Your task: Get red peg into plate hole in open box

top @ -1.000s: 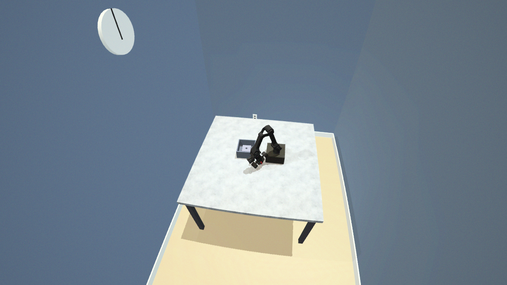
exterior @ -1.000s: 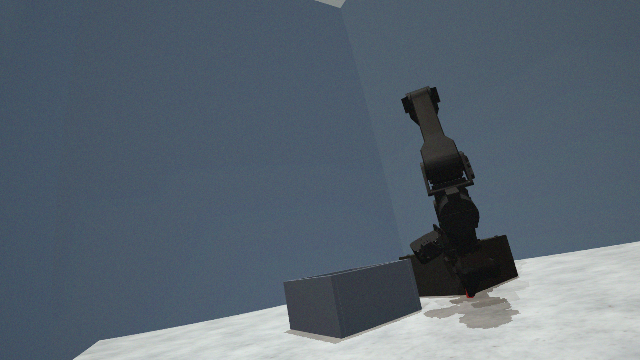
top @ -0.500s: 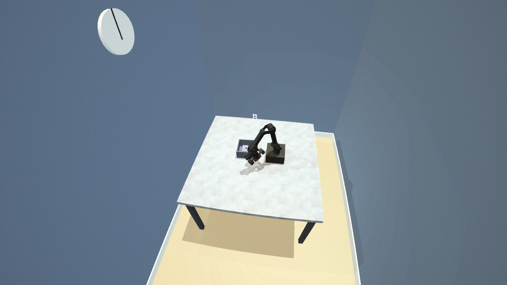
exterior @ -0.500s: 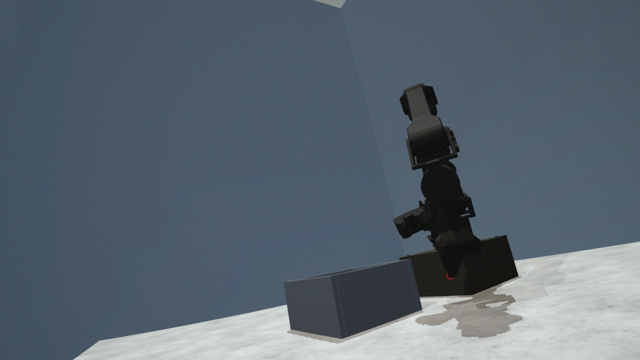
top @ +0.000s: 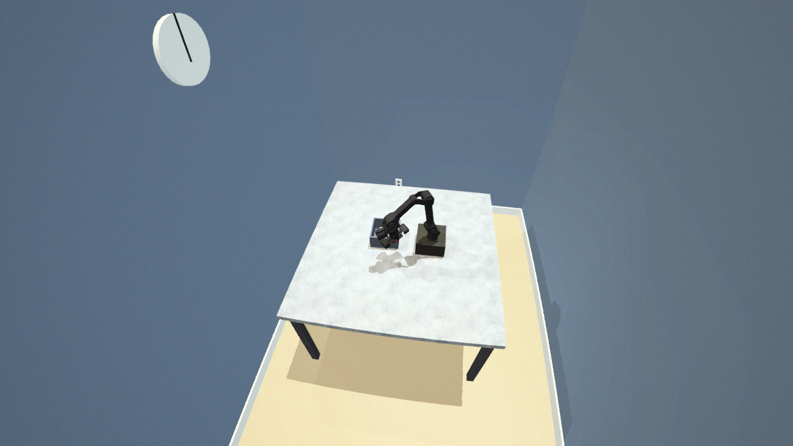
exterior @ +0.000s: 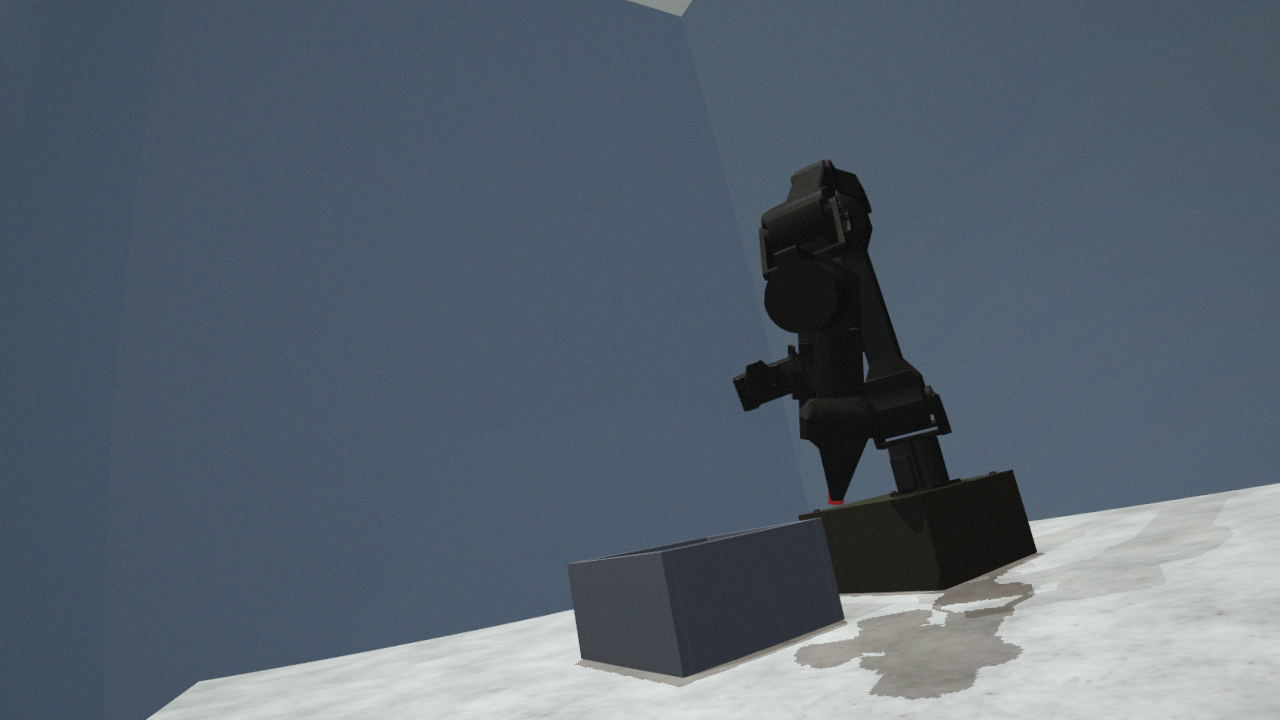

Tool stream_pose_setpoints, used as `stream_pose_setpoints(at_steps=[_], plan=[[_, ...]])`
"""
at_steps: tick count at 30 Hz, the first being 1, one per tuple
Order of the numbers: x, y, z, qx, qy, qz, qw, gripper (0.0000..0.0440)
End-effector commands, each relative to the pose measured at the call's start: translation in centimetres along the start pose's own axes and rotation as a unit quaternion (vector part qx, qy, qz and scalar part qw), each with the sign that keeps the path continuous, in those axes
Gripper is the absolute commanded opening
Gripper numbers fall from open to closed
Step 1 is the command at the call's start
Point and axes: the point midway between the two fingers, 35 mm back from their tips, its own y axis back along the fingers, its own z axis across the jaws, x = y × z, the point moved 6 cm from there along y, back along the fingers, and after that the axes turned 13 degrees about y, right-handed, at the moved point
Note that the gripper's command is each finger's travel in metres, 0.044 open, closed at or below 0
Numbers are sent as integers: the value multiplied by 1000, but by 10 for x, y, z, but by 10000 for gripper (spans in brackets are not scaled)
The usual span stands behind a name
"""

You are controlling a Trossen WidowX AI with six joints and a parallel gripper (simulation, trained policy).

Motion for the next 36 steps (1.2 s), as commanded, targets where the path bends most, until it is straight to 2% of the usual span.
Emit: stream_pose_setpoints(at_steps=[1, 10, 18, 36], plan=[[-19, 14, -9, -6, -26, -15, 1000, 0], [-58, 14, -26, -6, -75, -22, 997, 0], [-90, -3, -41, -5, -98, -15, 995, 0], [-142, -59, -54, -52, -60, 7, 997, 0]])
